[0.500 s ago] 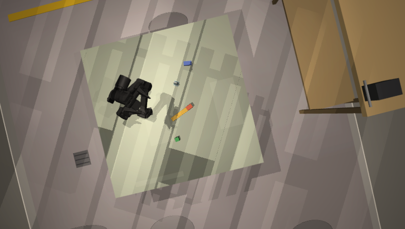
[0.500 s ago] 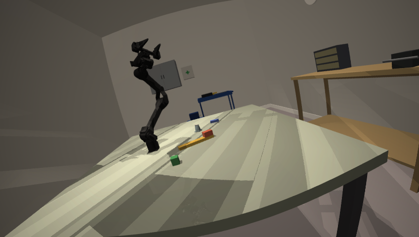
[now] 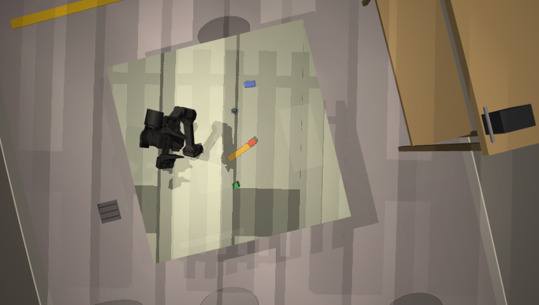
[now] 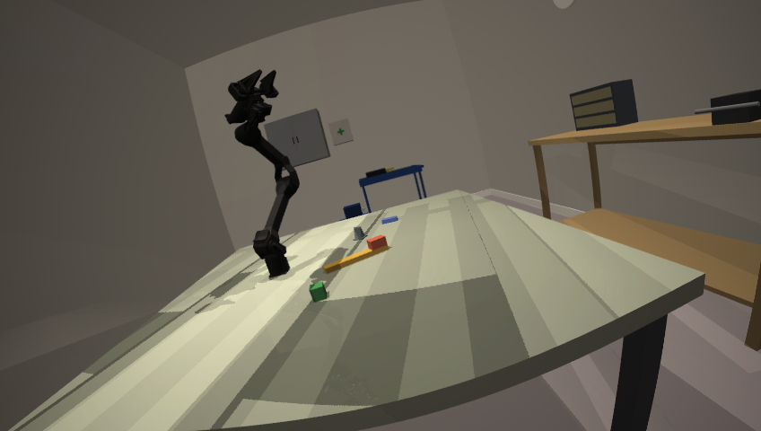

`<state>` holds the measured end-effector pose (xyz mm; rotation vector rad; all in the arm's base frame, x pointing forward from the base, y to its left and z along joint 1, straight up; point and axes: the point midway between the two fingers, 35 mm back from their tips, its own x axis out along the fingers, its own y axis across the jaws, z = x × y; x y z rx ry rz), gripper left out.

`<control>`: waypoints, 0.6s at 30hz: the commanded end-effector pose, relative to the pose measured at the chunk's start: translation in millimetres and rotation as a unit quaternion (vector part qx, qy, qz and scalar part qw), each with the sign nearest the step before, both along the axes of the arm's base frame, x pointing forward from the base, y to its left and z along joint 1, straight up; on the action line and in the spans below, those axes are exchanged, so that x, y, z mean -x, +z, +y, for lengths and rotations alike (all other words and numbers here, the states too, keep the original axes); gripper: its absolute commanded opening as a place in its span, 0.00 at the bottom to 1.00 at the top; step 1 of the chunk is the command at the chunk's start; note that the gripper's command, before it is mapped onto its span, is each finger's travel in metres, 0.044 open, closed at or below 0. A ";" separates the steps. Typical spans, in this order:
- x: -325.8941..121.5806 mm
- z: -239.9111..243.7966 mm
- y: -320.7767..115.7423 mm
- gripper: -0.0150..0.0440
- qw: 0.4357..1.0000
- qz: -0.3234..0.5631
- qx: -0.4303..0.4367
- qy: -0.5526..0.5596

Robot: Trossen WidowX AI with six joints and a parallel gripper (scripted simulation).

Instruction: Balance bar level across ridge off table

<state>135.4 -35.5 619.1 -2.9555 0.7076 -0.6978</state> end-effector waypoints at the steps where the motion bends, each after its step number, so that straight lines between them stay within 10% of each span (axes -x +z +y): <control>1: 11.7 -15.8 4.3 0.79 0.993 -0.067 -0.084 0.052; 18: 33.7 -87.2 2.5 0.79 0.831 -0.281 -0.414 0.245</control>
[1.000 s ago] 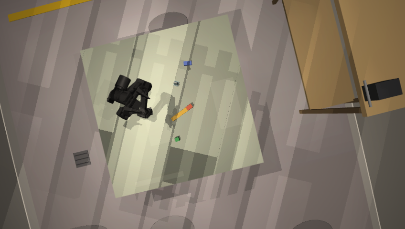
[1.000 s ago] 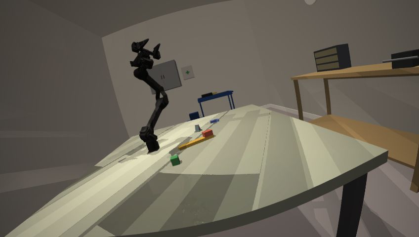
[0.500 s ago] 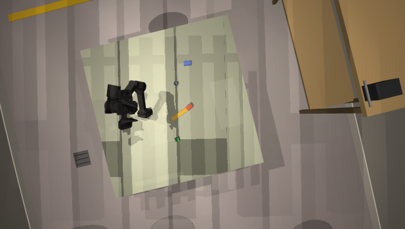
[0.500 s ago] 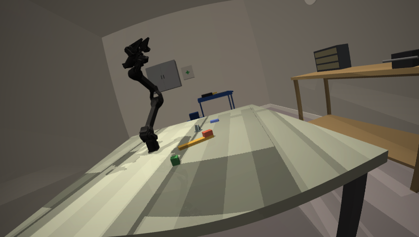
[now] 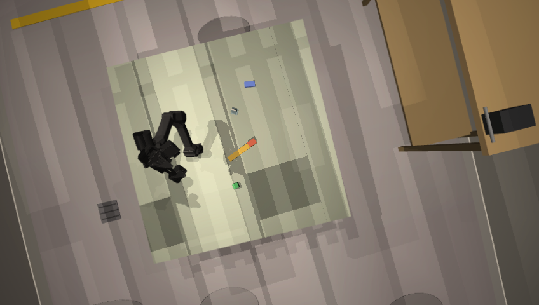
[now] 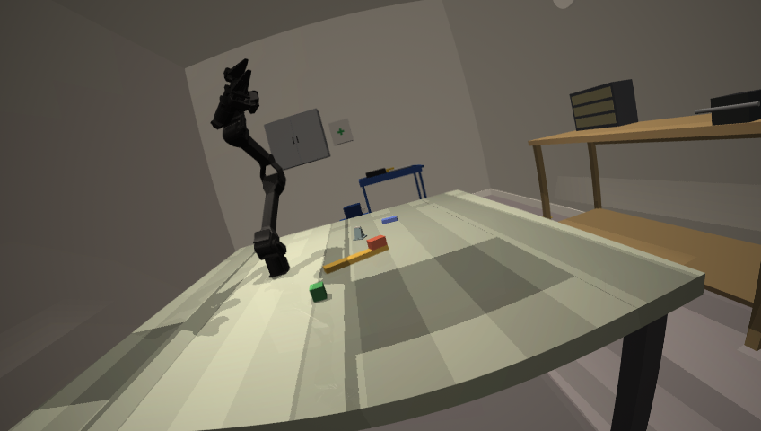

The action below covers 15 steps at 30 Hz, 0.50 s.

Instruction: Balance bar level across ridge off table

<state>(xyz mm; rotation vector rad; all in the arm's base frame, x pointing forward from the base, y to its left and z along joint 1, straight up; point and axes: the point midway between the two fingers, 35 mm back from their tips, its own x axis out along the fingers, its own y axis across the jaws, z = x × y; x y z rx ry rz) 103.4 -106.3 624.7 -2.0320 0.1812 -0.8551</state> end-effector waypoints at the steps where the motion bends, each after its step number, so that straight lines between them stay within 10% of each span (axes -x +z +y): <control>1: 1.7 -20.7 -4.4 0.79 0.993 -0.053 -0.091 0.052; 15: -12.2 -82.7 -34.7 0.79 0.880 -0.201 -0.383 0.195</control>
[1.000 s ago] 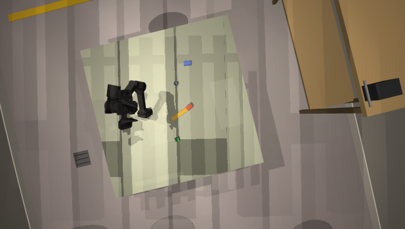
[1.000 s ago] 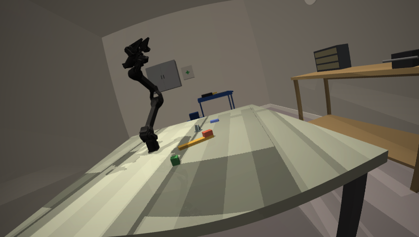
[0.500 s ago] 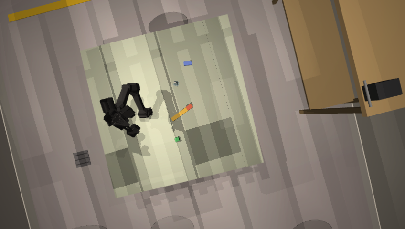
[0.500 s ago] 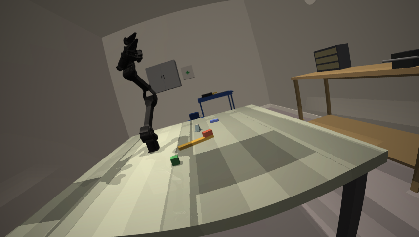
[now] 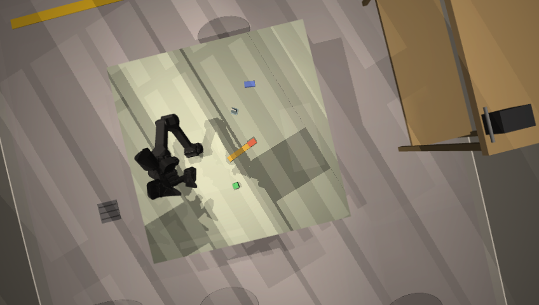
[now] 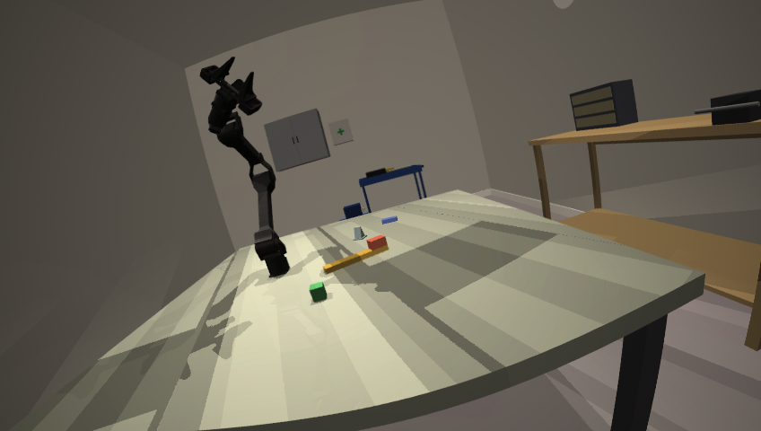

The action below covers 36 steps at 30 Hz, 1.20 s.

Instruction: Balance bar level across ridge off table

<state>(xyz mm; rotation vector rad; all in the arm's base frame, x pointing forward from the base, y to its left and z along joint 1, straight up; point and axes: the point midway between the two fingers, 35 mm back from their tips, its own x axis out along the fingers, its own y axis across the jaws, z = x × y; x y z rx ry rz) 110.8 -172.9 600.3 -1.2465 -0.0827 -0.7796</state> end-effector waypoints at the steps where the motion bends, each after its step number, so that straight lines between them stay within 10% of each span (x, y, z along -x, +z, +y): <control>1: -6.6 -20.3 -13.4 0.79 0.993 -0.044 -0.099 0.041; 17: -51.8 -73.1 -73.0 0.79 0.869 -0.173 -0.437 0.155; 36: -121.9 -92.4 -169.5 0.79 0.579 -0.270 -0.753 0.156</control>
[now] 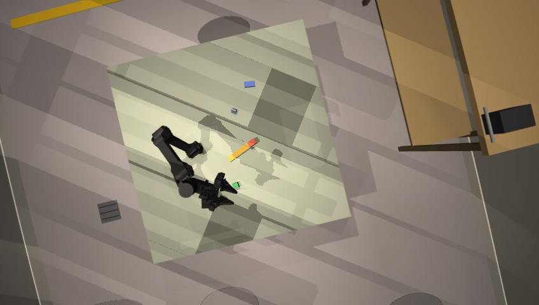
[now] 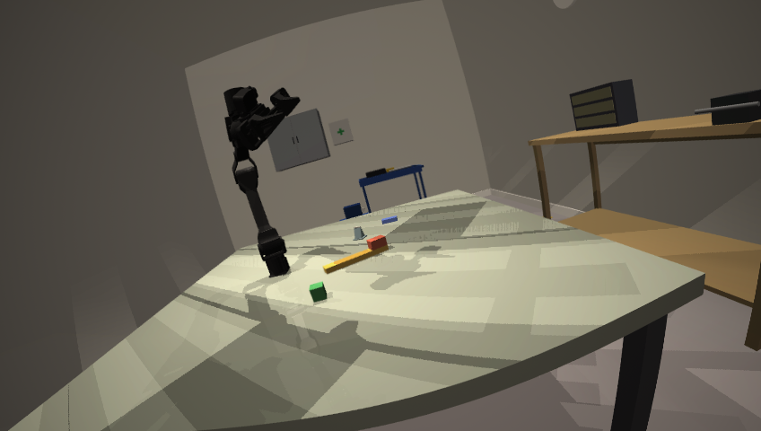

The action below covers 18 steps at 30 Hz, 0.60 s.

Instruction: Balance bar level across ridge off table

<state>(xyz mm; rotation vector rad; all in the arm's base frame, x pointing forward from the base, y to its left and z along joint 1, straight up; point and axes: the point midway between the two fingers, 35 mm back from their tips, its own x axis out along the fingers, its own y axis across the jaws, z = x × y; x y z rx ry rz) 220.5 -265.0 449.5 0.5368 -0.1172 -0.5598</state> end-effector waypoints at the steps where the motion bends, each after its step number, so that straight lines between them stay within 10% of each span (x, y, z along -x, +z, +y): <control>1: -15.9 0.2 -24.3 0.79 0.995 -0.009 -0.096 0.003; 18: -66.8 28.5 -120.1 0.79 0.900 0.000 -0.433 -0.039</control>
